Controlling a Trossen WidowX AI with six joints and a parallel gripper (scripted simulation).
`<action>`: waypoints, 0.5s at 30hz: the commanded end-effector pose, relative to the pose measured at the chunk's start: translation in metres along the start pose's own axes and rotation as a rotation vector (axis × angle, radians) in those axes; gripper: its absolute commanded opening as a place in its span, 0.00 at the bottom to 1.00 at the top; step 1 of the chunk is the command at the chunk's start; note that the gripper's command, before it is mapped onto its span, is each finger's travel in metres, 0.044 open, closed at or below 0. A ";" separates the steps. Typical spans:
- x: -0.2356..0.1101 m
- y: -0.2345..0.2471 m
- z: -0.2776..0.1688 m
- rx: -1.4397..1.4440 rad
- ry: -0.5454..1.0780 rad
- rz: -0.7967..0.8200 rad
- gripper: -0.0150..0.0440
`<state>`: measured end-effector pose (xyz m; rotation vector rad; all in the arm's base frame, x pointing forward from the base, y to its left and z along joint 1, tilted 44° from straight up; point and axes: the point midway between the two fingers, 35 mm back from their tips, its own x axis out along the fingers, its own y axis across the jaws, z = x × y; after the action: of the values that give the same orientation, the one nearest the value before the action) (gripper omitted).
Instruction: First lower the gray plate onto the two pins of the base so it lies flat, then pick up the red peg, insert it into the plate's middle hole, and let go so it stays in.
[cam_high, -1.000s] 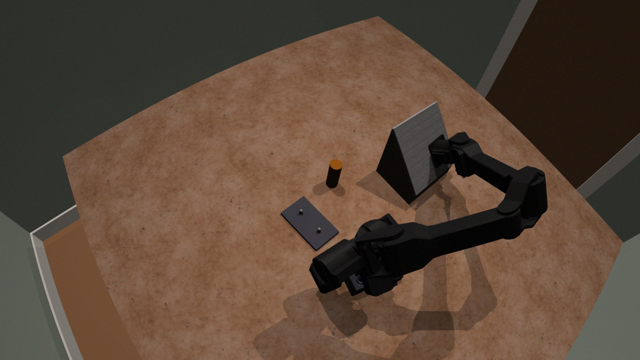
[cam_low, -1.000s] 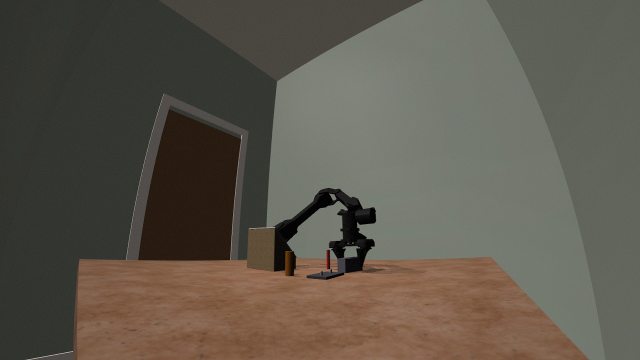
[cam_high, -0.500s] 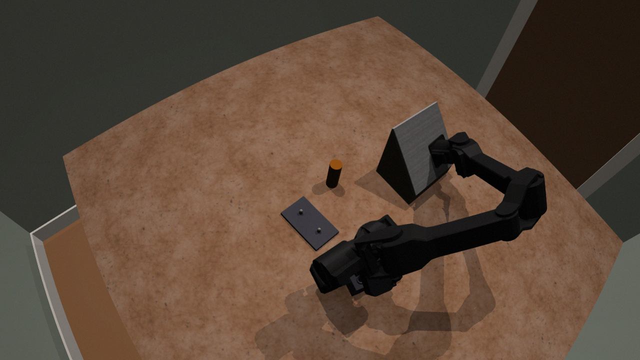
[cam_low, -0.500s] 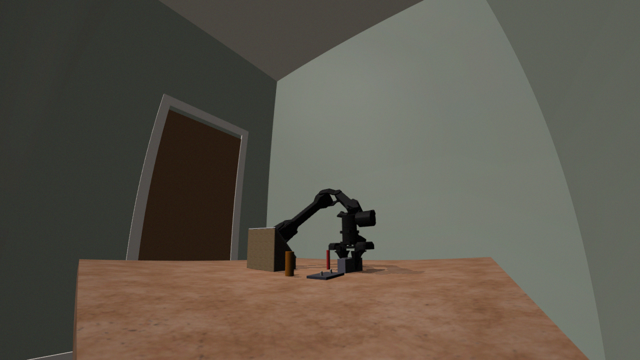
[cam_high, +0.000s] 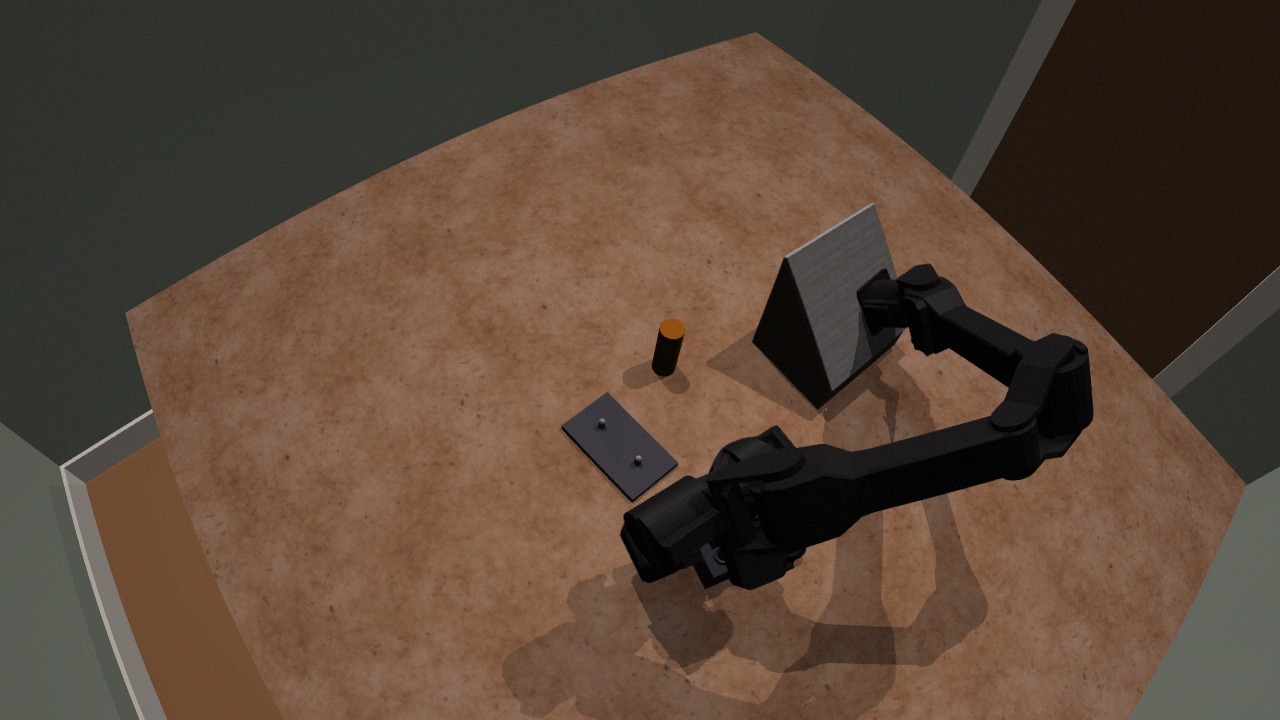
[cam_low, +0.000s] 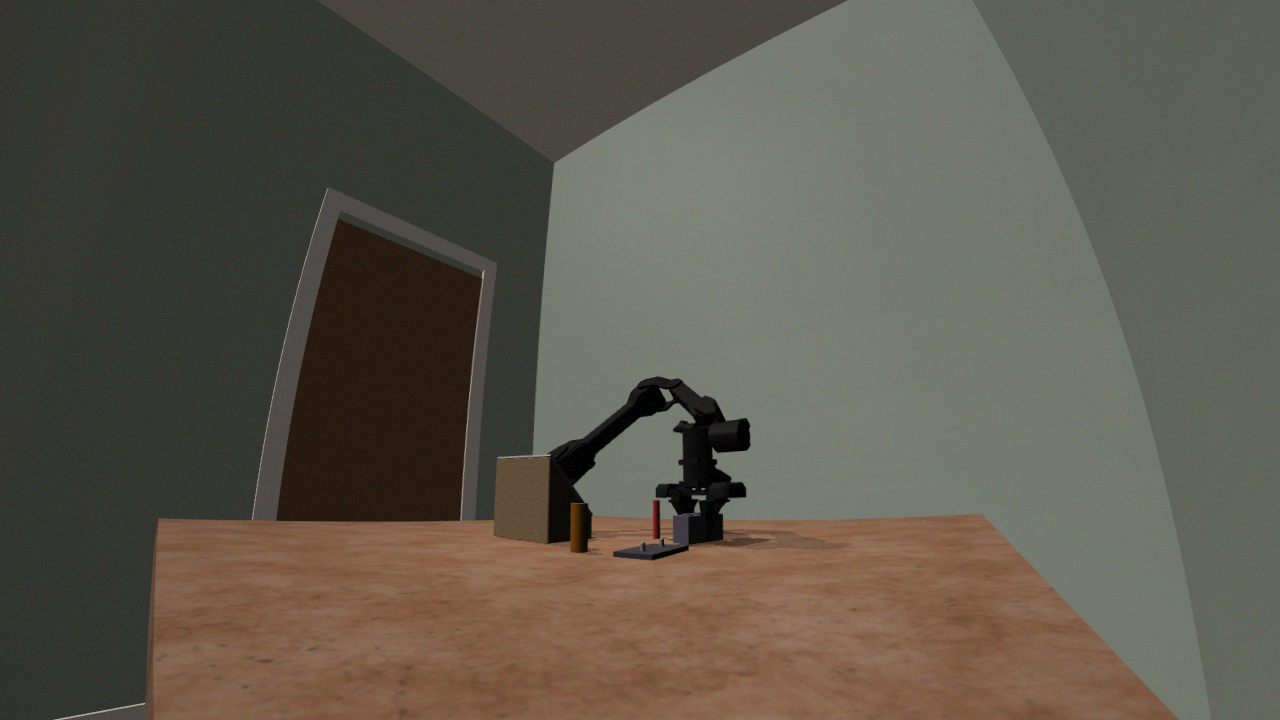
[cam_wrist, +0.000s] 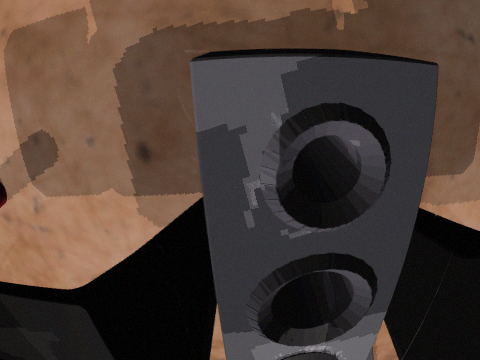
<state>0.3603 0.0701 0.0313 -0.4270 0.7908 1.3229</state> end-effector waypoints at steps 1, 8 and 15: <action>-0.011 -0.005 0.000 -0.006 0.006 -0.009 0.25; -0.033 -0.008 -0.001 -0.006 0.009 -0.010 0.25; -0.054 -0.009 -0.001 -0.005 0.010 -0.010 0.25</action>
<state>0.3637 0.0374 0.0586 -0.4270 0.8004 1.3194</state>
